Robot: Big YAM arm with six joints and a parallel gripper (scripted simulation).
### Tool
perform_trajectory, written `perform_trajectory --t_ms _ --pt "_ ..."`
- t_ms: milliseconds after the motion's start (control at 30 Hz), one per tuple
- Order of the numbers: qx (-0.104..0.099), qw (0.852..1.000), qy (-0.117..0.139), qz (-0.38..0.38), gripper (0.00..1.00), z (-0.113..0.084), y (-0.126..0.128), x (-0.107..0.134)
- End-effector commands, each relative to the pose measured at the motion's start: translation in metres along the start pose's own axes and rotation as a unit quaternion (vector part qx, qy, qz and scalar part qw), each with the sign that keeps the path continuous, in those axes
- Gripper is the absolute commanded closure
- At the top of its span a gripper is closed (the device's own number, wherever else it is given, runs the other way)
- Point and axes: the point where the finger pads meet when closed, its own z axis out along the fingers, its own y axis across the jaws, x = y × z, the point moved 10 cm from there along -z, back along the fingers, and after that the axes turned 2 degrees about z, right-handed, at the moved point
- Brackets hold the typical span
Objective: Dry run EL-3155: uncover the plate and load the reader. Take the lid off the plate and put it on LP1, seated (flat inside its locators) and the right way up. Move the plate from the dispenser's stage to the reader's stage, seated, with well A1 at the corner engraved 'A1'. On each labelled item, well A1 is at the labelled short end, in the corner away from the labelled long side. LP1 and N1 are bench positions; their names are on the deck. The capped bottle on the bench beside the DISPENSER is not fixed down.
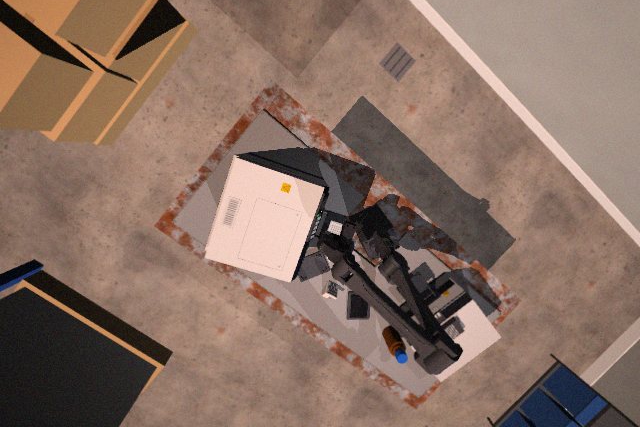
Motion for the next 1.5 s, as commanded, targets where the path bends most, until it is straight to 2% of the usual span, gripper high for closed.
perform_trajectory --t_ms 0,167,433,633,900,1267,1467 --pt "-0.012 1.0 0.002 0.013 0.14 0.0 0.001 -0.006" --pt "0.0 1.0 0.003 0.012 0.14 0.008 0.003 -0.005" --pt "-0.005 1.0 -0.002 0.0 0.14 0.011 0.003 0.002" --pt "0.003 1.0 -0.001 0.0 0.14 0.022 0.003 0.001" --pt "-0.006 1.0 -0.002 0.0 0.14 0.027 0.003 0.0" --pt "0.004 1.0 0.001 0.005 0.14 0.036 0.001 -0.003" --pt "-0.009 1.0 -0.001 0.002 0.14 0.036 0.004 -0.004"
